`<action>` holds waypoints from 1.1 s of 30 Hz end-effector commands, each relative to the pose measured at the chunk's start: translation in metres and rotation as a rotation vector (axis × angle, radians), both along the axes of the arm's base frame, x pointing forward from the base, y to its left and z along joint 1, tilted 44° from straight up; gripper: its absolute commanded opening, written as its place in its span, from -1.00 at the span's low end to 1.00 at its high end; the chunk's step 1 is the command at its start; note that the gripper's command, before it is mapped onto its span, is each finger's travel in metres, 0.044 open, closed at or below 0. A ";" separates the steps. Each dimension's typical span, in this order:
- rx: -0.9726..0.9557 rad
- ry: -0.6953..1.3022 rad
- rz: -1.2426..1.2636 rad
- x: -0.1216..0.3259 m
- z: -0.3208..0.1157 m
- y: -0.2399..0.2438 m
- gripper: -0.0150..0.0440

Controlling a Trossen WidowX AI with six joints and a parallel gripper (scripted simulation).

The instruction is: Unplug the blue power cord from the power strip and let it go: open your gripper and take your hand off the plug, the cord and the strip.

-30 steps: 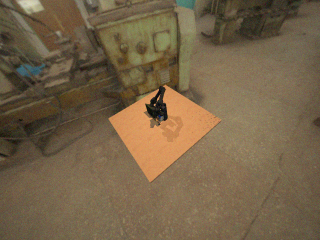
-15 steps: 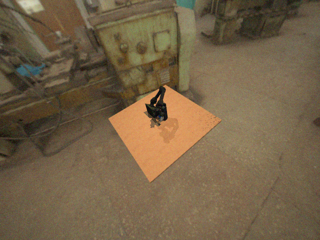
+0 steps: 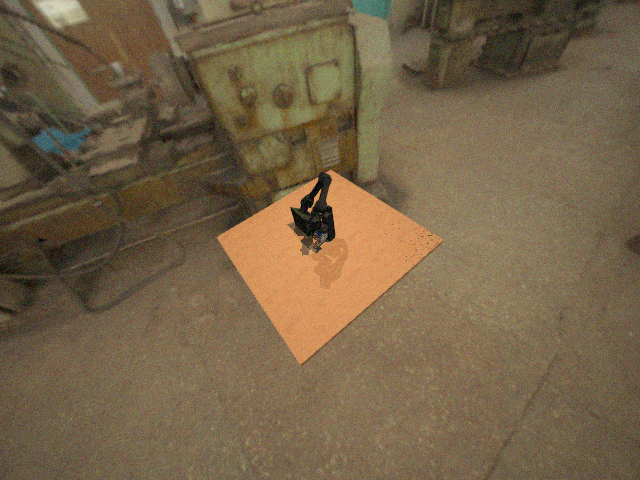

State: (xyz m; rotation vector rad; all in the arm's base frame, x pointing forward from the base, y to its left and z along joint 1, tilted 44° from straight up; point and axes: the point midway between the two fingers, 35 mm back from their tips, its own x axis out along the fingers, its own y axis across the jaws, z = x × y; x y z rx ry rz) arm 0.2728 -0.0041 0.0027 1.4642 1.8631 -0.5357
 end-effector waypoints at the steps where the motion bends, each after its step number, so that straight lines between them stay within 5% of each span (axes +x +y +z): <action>1: 0.001 -0.003 0.000 0.001 0.000 -0.001 -0.49; 33: -0.001 -0.001 -0.002 0.017 -0.029 -0.038 -0.49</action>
